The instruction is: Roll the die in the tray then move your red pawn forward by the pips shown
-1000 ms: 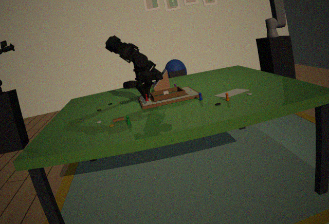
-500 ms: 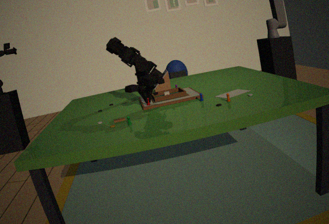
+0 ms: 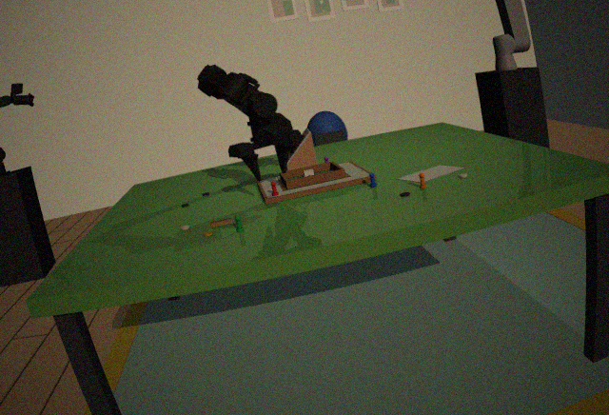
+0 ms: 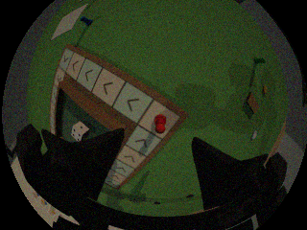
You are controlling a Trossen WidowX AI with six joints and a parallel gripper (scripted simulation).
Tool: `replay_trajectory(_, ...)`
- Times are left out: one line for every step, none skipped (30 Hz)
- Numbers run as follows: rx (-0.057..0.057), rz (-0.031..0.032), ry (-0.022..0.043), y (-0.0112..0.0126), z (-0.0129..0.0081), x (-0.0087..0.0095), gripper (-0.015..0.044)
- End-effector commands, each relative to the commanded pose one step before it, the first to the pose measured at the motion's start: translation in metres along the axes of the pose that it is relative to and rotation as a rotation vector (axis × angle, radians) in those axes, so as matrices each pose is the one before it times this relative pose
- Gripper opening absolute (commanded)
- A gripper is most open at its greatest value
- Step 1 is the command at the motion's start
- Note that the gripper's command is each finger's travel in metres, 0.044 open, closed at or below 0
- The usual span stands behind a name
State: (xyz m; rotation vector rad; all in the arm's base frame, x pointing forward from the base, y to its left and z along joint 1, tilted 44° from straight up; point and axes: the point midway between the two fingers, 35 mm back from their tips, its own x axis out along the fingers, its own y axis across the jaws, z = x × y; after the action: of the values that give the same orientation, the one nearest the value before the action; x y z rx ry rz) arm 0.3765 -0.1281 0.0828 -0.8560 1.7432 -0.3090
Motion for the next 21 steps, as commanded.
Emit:
replay_trajectory(0.0059,-0.00154,-0.0081,-0.00064,0.00152,-0.01566,0.044)
replay_trajectory(0.0,0.0,0.0,0.0,0.0,0.0,0.044)
replay_trajectory(0.0048,0.00143,-0.00167,0.00273,-0.00033,-0.00176,0.044)
replay_trajectory(0.0145,0.00427,-0.00467,0.00815,-0.00121,-0.00517,0.044)
replay_trajectory(0.0241,0.00698,-0.0067,0.01346,-0.00281,-0.00823,0.044)
replay_trajectory(0.0294,0.00808,-0.00638,0.01604,-0.00478,-0.00935,0.044)
replay_trajectory(0.0295,0.00741,-0.00454,0.01554,-0.00627,-0.00861,0.044)
replay_trajectory(0.0297,0.00651,-0.00285,0.01487,-0.00769,-0.00786,0.044)
replay_trajectory(0.0299,0.0054,-0.00132,0.01406,-0.00902,-0.00711,0.044)
replay_trajectory(0.0302,0.0041,0.00001,0.01311,-0.01026,-0.00635,0.044)
replay_trajectory(0.0305,0.00264,0.00114,0.01203,-0.01138,-0.0056,0.044)
replay_trajectory(0.0309,0.00104,0.00204,0.01084,-0.01236,-0.00484,0.044)
replay_trajectory(0.0339,-0.0008,0.00295,0.01032,-0.01434,-0.00439,0.044)
replay_trajectory(0.0283,-0.00222,0.00276,0.00723,-0.01238,-0.00294,0.044)
replay_trajectory(0.0273,-0.00346,0.00274,0.00583,-0.01218,-0.00225,0.044)
replay_trajectory(0.0271,-0.00466,0.00263,0.00469,-0.01218,-0.00169,0.044)
replay_trajectory(-0.113,0.01093,-0.02754,-0.02023,0.05379,0.00639,0.044)
replay_trajectory(0.0,0.0,0.0,0.0,0.0,0.0,0.044)
replay_trajectory(0.0,0.0,0.0,0.0,0.0,0.0,0.044)
replay_trajectory(0.0,0.0,0.0,0.0,0.0,0.0,0.044)
replay_trajectory(0.0,0.0,0.0,0.0,0.0,0.0,0.044)
